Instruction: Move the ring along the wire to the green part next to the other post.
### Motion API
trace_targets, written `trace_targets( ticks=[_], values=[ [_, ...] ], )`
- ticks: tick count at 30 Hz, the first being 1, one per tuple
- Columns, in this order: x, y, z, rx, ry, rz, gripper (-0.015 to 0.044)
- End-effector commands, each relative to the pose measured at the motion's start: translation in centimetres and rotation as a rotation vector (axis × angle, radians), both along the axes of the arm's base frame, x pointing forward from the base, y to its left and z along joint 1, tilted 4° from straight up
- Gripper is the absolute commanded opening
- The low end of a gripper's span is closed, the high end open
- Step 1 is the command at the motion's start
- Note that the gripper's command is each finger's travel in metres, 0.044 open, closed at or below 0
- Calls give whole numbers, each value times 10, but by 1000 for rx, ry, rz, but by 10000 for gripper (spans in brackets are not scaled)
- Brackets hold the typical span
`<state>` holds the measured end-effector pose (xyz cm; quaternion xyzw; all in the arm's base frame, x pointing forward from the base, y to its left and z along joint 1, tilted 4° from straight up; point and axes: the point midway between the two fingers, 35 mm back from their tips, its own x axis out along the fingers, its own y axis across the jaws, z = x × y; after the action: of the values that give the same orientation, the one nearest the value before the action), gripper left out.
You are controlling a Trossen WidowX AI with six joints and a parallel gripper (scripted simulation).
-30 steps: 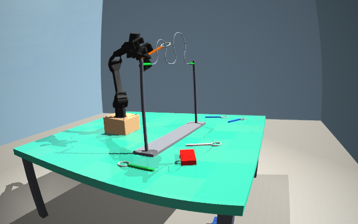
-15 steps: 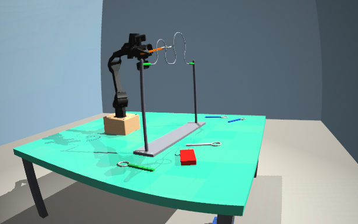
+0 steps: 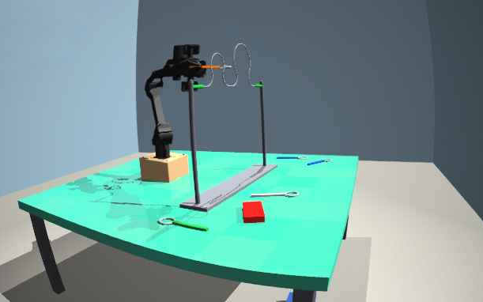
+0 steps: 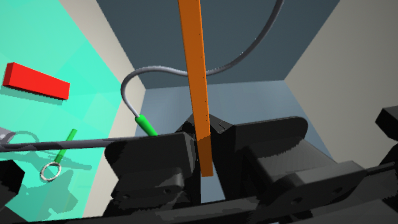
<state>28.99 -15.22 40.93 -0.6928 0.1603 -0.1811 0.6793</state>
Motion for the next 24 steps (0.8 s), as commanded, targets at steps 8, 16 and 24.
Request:
trace_targets(
  ticks=[8,16,24],
  values=[
    [-4,1,8,-160,-5,-19,-150],
    [-3,-1,3,-175,1,-22,-150],
    [-2,-6,-12,-105,8,-16,-150]
  ],
)
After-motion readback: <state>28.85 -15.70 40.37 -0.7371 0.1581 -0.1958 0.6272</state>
